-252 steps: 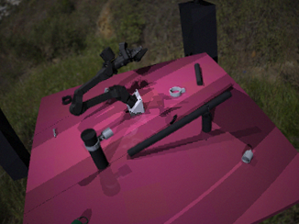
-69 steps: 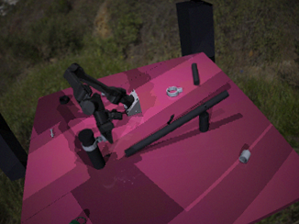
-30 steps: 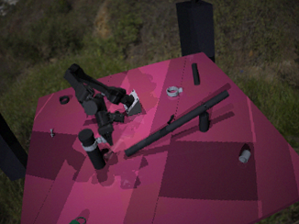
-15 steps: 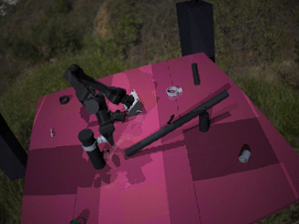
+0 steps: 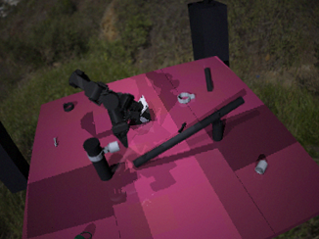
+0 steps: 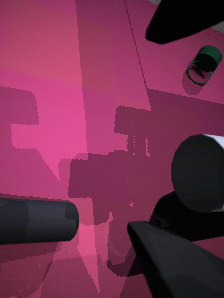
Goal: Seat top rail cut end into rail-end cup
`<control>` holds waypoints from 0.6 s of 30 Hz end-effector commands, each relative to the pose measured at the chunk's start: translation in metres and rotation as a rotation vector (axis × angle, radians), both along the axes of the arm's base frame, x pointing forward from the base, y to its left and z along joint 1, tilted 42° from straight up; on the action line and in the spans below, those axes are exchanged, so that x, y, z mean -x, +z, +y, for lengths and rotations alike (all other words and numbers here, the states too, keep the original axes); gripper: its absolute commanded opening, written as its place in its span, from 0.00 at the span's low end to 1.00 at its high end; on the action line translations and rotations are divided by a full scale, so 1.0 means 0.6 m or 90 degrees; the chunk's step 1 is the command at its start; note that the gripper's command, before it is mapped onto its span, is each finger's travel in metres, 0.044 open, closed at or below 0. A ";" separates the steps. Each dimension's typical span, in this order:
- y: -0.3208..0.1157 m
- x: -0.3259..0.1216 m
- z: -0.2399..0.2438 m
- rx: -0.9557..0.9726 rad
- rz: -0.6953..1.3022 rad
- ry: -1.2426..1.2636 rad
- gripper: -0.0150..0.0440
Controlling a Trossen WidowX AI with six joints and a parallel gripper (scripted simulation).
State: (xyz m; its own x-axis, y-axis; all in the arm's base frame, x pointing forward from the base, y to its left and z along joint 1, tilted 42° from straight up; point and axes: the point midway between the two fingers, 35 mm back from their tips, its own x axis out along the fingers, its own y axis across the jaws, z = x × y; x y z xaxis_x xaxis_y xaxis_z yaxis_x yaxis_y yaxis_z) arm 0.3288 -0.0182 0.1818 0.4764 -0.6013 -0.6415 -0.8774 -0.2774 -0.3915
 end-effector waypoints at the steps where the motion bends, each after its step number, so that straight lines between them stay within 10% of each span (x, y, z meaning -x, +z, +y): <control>1: -0.001 -0.003 0.012 -0.032 -0.033 -0.040 1.00; 18: -0.015 0.001 0.202 -0.386 -0.469 -0.524 1.00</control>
